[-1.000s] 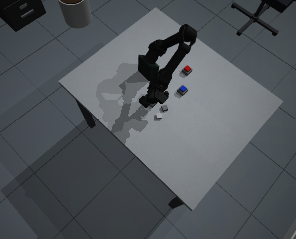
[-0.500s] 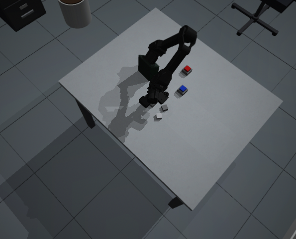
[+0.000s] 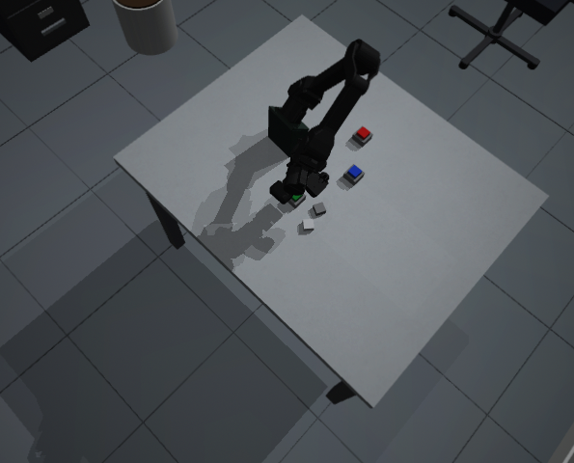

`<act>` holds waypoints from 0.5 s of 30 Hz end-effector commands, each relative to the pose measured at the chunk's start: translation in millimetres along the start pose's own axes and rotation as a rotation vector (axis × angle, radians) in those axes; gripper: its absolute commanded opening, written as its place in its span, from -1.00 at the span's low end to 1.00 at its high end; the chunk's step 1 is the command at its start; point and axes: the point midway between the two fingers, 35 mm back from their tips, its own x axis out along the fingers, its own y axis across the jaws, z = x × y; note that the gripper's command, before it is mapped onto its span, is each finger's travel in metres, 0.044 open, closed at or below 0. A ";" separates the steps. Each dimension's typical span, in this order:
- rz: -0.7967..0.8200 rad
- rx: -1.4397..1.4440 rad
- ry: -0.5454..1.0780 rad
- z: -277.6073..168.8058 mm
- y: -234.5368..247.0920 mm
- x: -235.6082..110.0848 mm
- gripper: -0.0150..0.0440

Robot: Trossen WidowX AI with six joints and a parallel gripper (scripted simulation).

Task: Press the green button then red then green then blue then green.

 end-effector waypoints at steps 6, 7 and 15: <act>-0.070 0.012 0.011 72.8 81.6 -33.5 0.29; -0.074 0.012 0.009 81.3 98.7 -36.8 0.38; -0.046 0.002 -0.008 99.7 254.1 -54.8 0.86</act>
